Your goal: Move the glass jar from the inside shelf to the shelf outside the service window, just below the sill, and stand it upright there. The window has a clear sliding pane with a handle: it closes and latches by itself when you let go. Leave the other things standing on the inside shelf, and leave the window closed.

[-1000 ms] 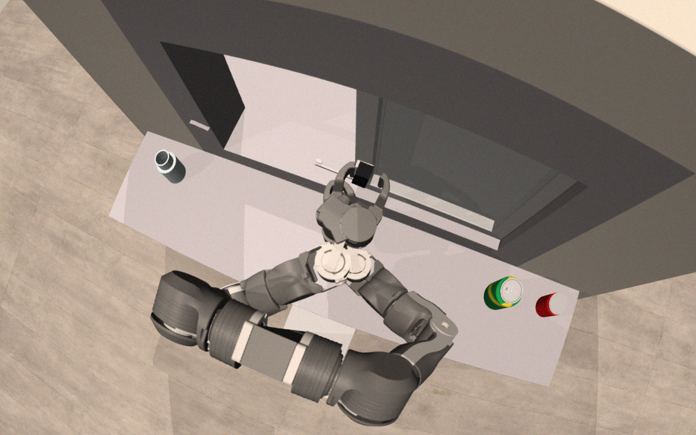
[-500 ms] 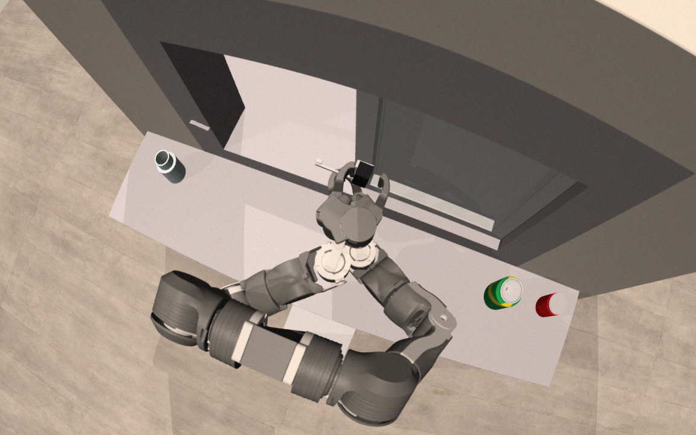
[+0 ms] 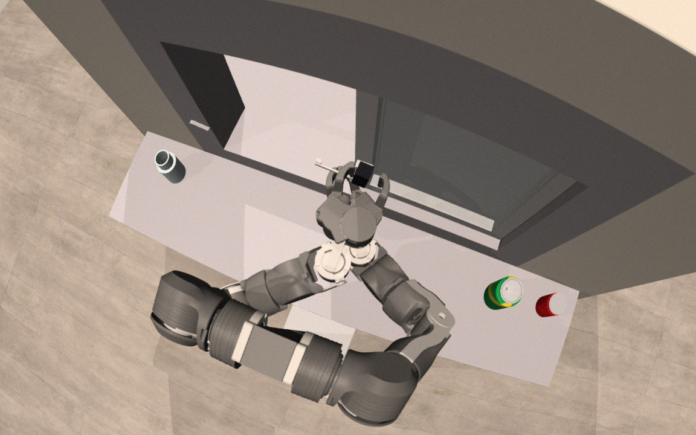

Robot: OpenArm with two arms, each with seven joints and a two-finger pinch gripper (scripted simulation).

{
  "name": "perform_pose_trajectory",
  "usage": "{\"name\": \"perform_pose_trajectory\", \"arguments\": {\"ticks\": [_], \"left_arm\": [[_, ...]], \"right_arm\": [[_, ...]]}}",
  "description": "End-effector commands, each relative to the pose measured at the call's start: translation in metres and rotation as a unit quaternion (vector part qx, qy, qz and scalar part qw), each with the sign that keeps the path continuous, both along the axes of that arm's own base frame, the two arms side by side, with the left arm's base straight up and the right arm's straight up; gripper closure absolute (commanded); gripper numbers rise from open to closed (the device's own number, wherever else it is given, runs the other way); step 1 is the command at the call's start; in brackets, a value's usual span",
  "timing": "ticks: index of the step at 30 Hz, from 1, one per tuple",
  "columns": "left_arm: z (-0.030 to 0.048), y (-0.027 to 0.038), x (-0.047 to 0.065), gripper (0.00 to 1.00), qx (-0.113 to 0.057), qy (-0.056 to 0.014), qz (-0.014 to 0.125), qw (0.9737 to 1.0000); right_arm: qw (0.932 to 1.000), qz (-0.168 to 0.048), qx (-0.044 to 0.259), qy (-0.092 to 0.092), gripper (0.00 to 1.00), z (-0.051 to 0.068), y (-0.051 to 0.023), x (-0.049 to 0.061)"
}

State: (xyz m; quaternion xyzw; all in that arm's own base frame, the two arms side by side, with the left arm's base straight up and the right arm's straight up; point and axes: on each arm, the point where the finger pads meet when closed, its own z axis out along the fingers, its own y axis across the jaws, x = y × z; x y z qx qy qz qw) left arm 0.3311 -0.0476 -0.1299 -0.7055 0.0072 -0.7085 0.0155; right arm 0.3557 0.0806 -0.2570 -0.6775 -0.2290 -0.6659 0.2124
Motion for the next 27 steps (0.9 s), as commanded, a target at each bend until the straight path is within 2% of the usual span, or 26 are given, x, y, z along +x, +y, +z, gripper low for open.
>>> {"name": "perform_pose_trajectory", "arguments": {"ticks": [1, 7, 8, 24, 25, 27], "left_arm": [[0.0011, -0.0052, 0.000, 0.70, -0.006, 0.0002, -0.011, 0.9999], [0.0010, -0.0070, 0.000, 0.70, -0.008, 0.0009, -0.015, 0.9999], [0.0015, -0.0005, 0.000, 0.70, -0.001, -0.0018, -0.001, 1.0000], [0.0010, -0.0070, 0.000, 0.70, -0.008, 0.0010, -0.015, 0.9999], [0.0015, -0.0004, 0.000, 0.70, -0.002, -0.0015, -0.001, 1.0000], [0.0014, -0.0014, 0.000, 0.70, -0.003, -0.0011, -0.003, 1.0000]], "right_arm": [[0.9999, -0.010, 0.005, -0.004, 1.00, 0.006, -0.0040, 0.009], [0.9999, -0.013, 0.006, -0.004, 1.00, 0.007, -0.0049, 0.012], [1.0000, 0.003, 0.002, -0.001, 1.00, 0.002, 0.0011, 0.002], [0.9999, -0.013, 0.006, -0.004, 1.00, 0.007, -0.0049, 0.012], [1.0000, 0.003, 0.003, -0.001, 1.00, 0.002, 0.0011, 0.002], [1.0000, 0.001, 0.003, -0.002, 1.00, 0.003, 0.0002, 0.003]]}}
